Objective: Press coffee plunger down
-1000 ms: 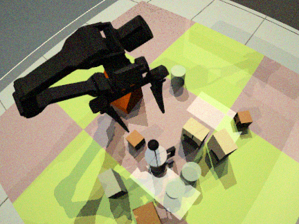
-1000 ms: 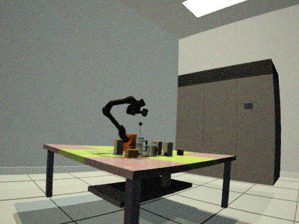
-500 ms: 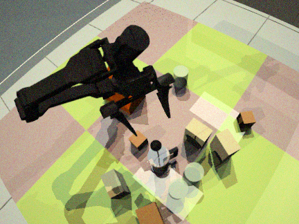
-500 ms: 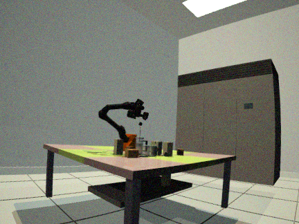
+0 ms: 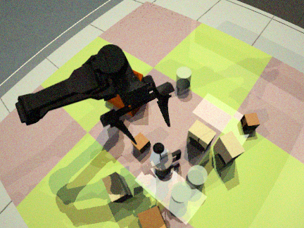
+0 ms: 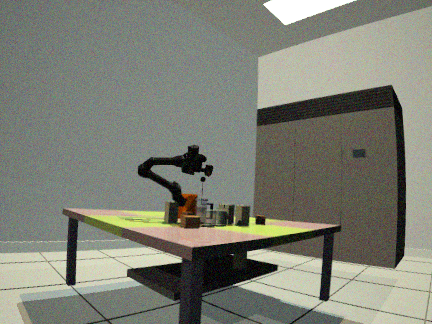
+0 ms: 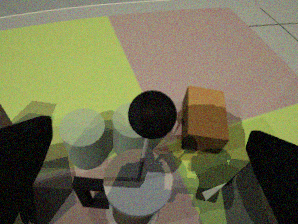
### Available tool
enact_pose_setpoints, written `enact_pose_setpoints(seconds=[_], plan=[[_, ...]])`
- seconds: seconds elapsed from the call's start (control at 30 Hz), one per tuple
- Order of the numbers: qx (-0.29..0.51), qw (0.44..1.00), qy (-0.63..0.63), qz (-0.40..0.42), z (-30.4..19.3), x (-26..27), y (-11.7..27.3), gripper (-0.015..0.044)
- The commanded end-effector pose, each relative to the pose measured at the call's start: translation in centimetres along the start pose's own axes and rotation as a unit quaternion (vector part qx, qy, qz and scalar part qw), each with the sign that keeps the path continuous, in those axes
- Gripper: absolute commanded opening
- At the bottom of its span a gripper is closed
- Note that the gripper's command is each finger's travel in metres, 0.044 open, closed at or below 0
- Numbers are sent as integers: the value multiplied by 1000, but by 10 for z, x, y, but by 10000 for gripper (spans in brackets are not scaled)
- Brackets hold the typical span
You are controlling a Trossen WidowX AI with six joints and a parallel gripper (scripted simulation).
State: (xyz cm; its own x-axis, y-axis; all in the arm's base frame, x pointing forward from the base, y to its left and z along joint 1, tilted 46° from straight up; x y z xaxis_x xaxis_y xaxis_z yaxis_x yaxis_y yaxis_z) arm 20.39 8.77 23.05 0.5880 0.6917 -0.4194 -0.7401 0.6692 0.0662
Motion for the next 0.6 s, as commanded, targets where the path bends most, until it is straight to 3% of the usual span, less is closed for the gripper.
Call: enact_pose_setpoints(seconds=[0.0, 0.57], plan=[[-1, 1000, -1, 2, -2, -3, -2, 440], [3, 1000, -2, 3, -2, -1, -28, 440]])
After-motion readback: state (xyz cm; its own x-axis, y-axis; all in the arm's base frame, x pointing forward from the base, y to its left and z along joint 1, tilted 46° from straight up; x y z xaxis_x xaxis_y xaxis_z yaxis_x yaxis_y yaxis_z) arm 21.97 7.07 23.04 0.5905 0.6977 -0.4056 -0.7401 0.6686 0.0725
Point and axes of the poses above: the point midway between the two fingers, 35 mm back from their tips, its own y axis back along the fingers, its own x axis across the jaws, z = x × y, the point moved 8 cm from there along y, back along the fingers, and after that the axes turned 15 degrees about -y, right-handed, at the moved point
